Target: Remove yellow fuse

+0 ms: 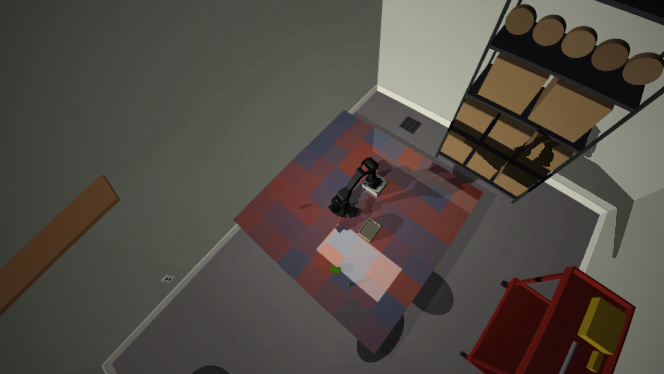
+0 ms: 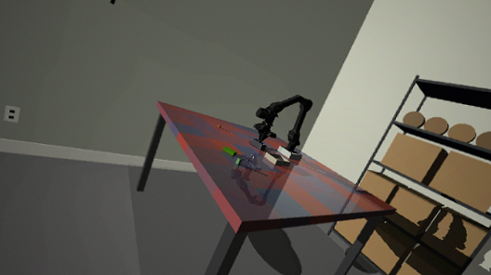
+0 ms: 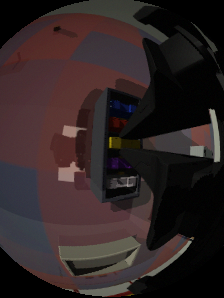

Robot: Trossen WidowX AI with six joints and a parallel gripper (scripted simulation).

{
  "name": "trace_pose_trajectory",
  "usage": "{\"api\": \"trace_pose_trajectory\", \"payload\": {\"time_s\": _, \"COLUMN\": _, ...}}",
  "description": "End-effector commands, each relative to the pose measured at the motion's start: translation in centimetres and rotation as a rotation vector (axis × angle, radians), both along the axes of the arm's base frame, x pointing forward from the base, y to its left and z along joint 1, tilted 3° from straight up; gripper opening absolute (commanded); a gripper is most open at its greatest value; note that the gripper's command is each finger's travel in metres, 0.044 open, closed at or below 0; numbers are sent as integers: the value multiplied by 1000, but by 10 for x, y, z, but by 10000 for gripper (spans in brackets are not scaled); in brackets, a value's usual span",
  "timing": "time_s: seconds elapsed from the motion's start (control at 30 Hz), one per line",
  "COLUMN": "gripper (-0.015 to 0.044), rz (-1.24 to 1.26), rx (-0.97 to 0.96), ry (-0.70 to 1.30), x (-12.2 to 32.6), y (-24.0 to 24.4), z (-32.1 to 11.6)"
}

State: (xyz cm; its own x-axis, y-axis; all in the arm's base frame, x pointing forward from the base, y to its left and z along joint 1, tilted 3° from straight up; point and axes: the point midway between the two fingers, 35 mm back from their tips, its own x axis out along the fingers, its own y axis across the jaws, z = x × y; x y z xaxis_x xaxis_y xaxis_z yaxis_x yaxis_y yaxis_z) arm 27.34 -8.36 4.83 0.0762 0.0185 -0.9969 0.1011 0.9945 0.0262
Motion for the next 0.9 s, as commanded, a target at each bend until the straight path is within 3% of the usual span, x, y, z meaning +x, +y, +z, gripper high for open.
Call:
{"api": "trace_pose_trajectory", "payload": {"time_s": 0.0, "gripper": 0, "rz": 0, "rx": -1, "ry": 1, "x": 0, "y": 0, "z": 2}}
{"api": "trace_pose_trajectory", "payload": {"time_s": 0.87, "gripper": 0, "rz": -1, "rx": -2, "ry": 2, "x": -1, "y": 0, "z": 15}}
